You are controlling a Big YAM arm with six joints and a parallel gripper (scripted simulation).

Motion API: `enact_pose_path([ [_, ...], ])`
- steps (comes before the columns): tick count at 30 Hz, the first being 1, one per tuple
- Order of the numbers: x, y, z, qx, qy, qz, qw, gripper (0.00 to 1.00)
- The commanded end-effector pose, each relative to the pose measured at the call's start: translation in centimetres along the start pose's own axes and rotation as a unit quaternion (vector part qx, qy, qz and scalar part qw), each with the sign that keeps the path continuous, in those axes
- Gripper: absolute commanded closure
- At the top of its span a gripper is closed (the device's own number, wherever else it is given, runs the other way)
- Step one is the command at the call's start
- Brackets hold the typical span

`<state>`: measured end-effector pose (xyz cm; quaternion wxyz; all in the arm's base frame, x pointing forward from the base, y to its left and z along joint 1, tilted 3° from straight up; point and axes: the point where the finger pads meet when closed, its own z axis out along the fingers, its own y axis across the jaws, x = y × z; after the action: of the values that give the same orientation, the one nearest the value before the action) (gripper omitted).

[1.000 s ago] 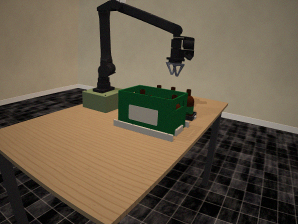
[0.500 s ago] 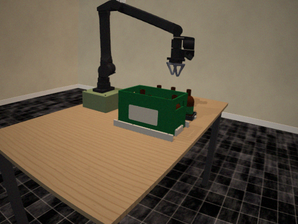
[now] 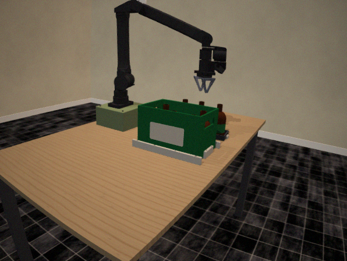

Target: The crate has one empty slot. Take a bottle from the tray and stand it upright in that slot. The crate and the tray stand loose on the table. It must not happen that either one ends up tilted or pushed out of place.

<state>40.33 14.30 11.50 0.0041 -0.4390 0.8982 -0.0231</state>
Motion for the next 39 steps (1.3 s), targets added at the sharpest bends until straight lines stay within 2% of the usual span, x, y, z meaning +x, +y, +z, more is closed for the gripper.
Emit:
enact_pose_path([
  [1,0.4,-0.2,1.4,-0.003,0.005,0.003,1.0,0.39],
  [21,0.3,-0.2,3.4,-0.003,0.005,-0.002,1.0,0.39],
  [39,0.4,-0.2,3.4,-0.003,0.005,-0.002,1.0,0.39],
])
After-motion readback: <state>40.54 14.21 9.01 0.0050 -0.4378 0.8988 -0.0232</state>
